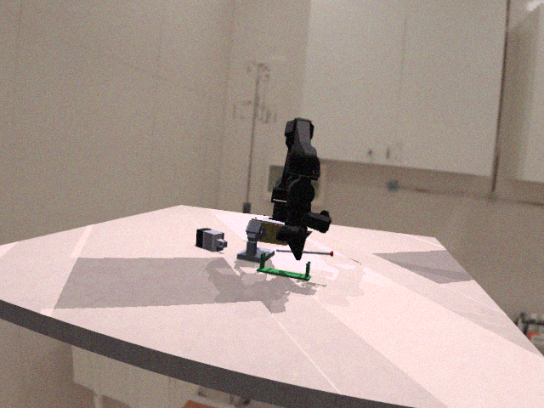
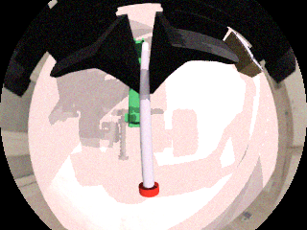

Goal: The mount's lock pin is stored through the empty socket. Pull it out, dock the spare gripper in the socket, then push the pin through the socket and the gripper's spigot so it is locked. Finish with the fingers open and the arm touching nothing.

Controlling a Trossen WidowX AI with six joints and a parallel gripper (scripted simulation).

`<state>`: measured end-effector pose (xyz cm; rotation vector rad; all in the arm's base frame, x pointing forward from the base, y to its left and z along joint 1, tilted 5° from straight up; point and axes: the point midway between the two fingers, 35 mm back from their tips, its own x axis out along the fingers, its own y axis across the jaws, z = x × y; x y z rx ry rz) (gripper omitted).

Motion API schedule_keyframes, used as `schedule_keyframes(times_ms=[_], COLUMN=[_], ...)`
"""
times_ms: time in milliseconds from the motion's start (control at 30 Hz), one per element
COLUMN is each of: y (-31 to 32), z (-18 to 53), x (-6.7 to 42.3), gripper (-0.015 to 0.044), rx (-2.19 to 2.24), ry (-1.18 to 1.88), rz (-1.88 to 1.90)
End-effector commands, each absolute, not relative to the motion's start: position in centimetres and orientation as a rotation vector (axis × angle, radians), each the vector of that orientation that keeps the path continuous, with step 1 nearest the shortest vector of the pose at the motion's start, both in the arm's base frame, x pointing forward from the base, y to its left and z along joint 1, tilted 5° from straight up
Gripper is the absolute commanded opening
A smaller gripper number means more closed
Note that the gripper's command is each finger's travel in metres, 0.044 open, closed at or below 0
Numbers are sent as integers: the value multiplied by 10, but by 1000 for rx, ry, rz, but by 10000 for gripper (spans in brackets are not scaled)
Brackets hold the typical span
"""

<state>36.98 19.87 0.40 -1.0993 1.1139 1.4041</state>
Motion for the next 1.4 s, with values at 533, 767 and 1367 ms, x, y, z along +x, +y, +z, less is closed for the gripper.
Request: schedule_keyframes(times_ms=[533, 767, 1367], y=[166, 145, 144], z=[11, 15, -5], x=[380, 384, 384], gripper=[0, 0, 0], rx=[-1105, -1107, -1105], ry=[1114, 1114, 1115], rz=[1404, 1405, 1409])
